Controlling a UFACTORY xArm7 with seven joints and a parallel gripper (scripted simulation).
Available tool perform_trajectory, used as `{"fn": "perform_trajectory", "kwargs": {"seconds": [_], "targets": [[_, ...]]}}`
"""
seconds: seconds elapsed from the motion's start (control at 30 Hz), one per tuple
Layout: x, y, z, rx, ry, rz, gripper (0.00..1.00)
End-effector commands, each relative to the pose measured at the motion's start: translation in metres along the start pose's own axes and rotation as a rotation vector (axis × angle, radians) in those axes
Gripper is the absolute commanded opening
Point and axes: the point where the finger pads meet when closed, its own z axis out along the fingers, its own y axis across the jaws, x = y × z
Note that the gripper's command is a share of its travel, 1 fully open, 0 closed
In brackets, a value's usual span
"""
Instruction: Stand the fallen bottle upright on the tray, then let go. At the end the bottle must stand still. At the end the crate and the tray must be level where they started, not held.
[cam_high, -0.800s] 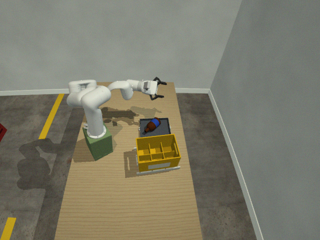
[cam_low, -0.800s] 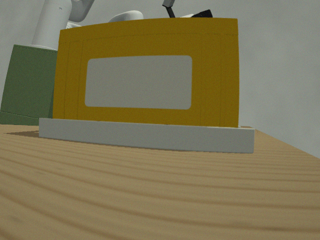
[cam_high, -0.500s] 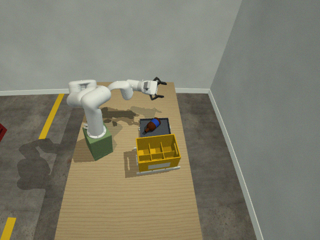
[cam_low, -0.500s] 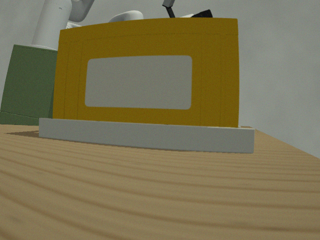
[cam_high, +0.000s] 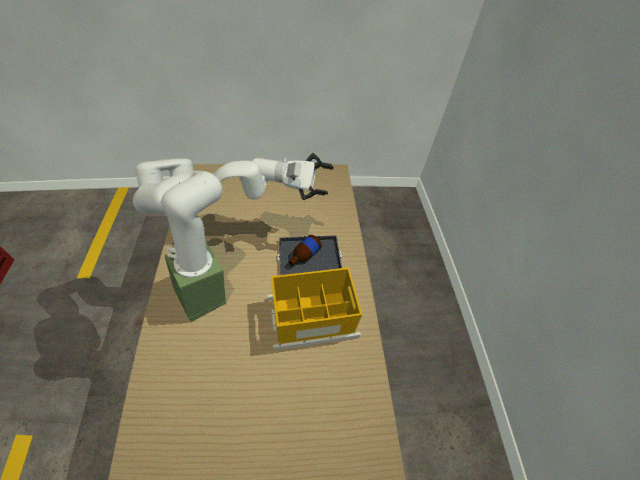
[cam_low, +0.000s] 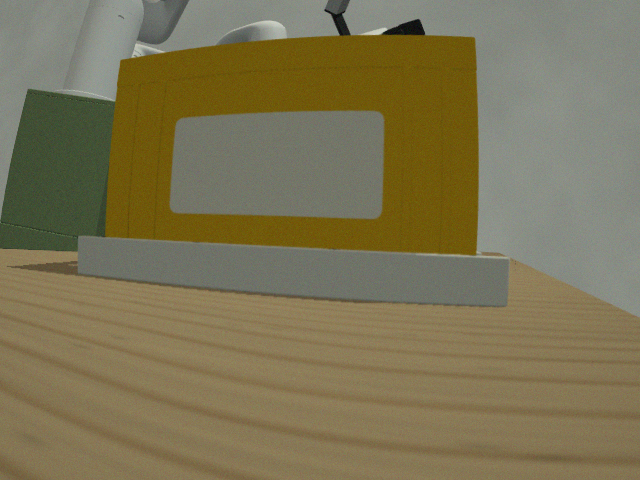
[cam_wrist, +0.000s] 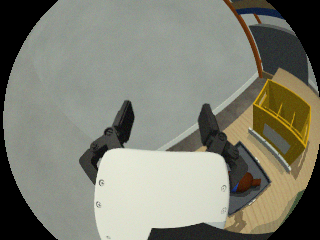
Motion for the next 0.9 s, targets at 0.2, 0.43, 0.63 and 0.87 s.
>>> {"fn": "perform_trajectory", "kwargs": {"seconds": [0.2, 0.43, 0.63, 0.87], "targets": [[0.004, -0.048, -0.035, -0.062, -0.106, -0.04, 1.0], [0.03, -0.097, -0.063, -0.134, -0.245, -0.102, 1.0], [0.062, -0.124, -0.07, -0.188, -0.361, -0.154, 1.0], [0.089, -0.135, -0.067, -0.228, -0.452, -0.196, 1.0]]}}
